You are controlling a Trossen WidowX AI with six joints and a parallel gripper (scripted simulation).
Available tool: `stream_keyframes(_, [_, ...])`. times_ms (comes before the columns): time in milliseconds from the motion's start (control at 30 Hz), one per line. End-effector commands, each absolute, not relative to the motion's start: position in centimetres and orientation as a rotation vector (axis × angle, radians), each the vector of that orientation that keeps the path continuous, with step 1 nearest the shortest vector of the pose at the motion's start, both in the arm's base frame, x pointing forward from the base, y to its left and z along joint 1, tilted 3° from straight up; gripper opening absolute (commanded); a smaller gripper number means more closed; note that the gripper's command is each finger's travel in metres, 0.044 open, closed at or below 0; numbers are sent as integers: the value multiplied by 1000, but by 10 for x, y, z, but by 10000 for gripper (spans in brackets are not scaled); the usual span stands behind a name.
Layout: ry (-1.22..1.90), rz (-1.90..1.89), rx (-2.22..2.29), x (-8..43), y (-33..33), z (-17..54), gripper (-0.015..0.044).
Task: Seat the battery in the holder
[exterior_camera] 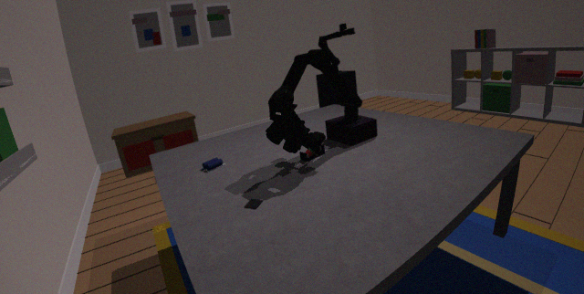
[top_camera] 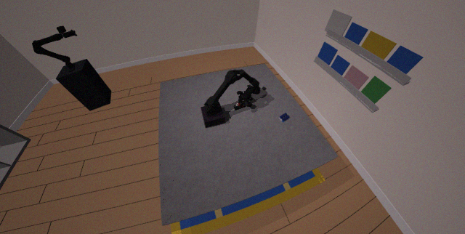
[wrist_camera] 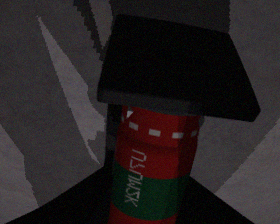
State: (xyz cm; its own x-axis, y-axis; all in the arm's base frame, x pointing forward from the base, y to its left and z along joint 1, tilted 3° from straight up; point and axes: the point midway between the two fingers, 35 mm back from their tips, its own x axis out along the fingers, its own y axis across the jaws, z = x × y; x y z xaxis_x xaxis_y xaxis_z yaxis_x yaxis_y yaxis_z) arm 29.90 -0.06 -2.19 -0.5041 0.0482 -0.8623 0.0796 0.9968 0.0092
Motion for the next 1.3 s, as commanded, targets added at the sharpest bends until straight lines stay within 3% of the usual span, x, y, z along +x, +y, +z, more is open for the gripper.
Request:
stream_keyframes(0, [2070, -36, 81, 307, -1, -22, 87])
stream_keyframes(1267, [2016, -41, 78, 306, -1, -24, 87])
